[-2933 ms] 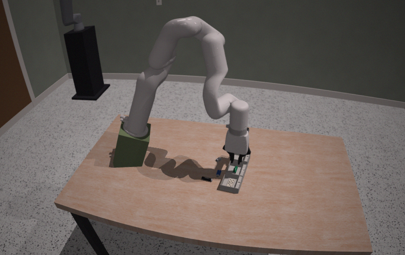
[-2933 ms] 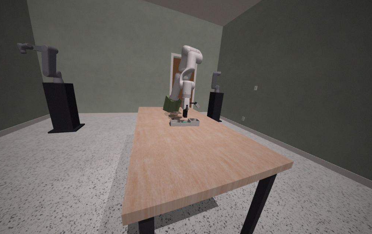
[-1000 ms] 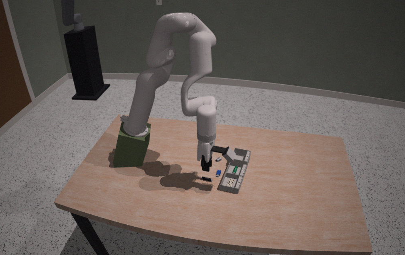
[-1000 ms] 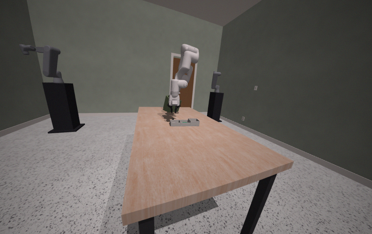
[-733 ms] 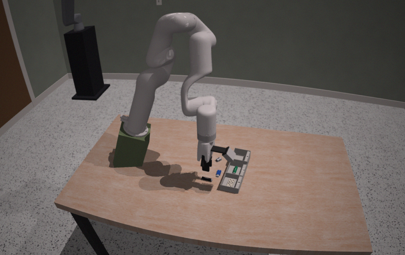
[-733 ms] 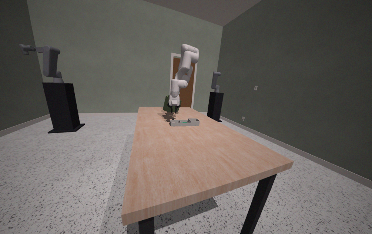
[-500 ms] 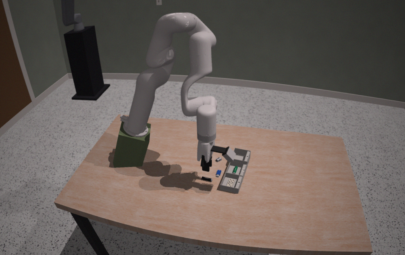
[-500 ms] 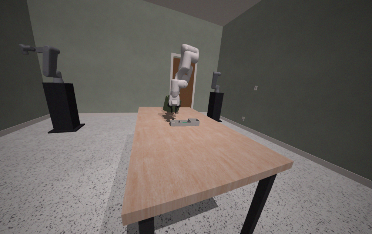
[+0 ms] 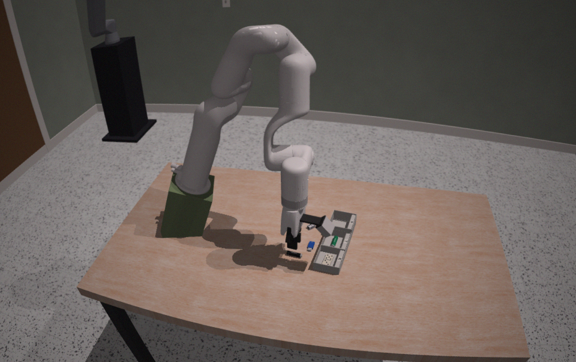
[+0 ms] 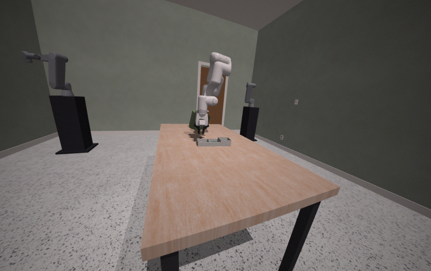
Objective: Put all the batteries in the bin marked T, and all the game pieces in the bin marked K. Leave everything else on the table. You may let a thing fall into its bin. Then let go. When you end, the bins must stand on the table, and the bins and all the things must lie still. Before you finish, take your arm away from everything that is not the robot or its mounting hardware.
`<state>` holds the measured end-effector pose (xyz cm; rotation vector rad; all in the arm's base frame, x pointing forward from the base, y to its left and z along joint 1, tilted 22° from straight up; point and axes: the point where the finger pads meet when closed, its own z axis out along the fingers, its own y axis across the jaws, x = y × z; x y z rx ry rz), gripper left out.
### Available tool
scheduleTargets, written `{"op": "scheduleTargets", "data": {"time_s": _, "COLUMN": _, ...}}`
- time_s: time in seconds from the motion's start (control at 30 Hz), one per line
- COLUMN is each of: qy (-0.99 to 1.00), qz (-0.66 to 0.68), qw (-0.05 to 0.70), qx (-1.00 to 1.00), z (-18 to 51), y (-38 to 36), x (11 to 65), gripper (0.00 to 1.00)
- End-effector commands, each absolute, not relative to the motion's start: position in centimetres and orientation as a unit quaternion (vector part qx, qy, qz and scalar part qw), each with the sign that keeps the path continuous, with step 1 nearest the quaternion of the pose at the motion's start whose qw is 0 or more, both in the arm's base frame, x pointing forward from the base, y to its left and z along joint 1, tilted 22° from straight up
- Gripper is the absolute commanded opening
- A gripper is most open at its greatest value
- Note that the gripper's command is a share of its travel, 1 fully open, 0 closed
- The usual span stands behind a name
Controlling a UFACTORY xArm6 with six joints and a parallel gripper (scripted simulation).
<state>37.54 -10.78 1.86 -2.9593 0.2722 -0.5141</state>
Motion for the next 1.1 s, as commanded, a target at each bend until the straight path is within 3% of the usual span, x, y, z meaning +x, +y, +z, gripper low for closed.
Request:
{"op": "scheduleTargets", "data": {"time_s": 0.0, "qy": 0.09, "qz": -0.179, "qw": 0.063, "qx": -0.978, "z": 0.4, "y": -10.7, "x": 38.4, "gripper": 0.28}}
{"op": "scheduleTargets", "data": {"time_s": 1.07, "qy": 0.09, "qz": -0.179, "qw": 0.063, "qx": -0.978, "z": -2.4, "y": -10.4, "x": 39.4, "gripper": 0.28}}
